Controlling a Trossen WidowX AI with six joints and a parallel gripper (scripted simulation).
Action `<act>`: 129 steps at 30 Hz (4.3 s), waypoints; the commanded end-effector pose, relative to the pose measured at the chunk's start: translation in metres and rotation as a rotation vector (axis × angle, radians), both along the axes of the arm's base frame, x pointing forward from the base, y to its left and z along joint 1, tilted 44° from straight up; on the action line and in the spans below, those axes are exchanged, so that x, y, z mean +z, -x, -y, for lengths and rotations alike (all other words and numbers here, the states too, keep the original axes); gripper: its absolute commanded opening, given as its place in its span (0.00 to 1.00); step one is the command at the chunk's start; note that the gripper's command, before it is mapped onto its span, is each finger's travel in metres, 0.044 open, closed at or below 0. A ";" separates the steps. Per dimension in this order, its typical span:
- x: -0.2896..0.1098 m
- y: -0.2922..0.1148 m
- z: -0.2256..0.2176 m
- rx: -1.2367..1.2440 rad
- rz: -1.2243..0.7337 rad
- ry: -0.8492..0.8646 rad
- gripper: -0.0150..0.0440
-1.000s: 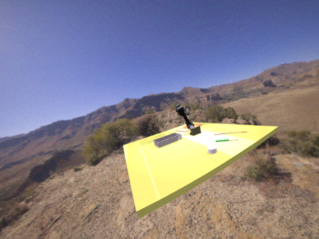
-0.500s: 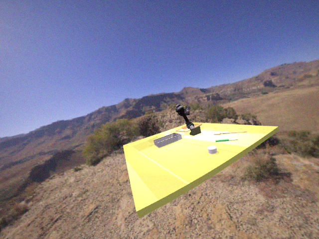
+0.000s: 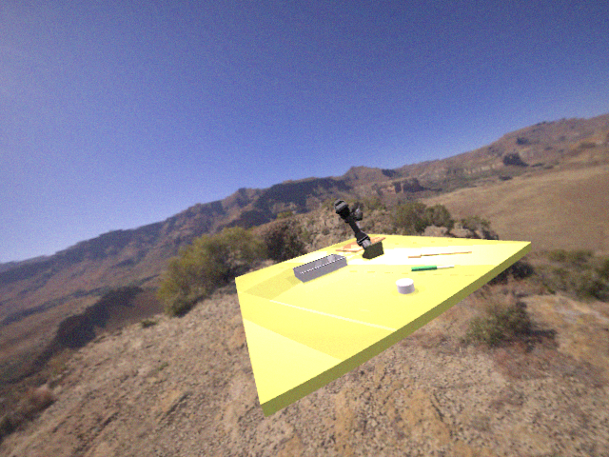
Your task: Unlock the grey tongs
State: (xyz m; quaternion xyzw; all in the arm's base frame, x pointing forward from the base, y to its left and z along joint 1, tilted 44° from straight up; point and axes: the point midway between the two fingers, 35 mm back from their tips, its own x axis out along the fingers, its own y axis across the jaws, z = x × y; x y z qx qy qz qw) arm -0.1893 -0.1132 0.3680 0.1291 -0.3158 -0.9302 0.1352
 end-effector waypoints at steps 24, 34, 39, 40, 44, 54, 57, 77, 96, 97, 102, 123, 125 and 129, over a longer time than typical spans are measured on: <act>-0.038 0.021 0.033 0.363 0.467 -0.320 0.00; -0.044 0.022 0.036 0.502 0.659 -0.281 0.00; -0.043 0.024 0.037 0.568 0.746 -0.227 0.00; -0.043 0.024 0.037 0.581 0.762 -0.214 0.00; -0.040 0.027 0.037 0.630 0.823 -0.151 0.00; -0.034 0.031 0.036 0.680 0.882 -0.065 0.00; -0.034 0.031 0.036 0.680 0.882 -0.065 0.00; -0.049 0.036 0.051 0.696 0.872 -0.087 0.00; -0.070 0.039 0.072 0.718 0.856 -0.112 0.00; -0.071 0.039 0.073 0.719 0.855 -0.113 0.00; -0.077 0.039 0.079 0.724 0.850 -0.119 0.00; -0.091 0.038 0.094 0.745 0.838 -0.132 0.04; -0.091 0.038 0.094 0.745 0.838 -0.132 0.13; -0.091 0.038 0.094 0.745 0.838 -0.132 0.31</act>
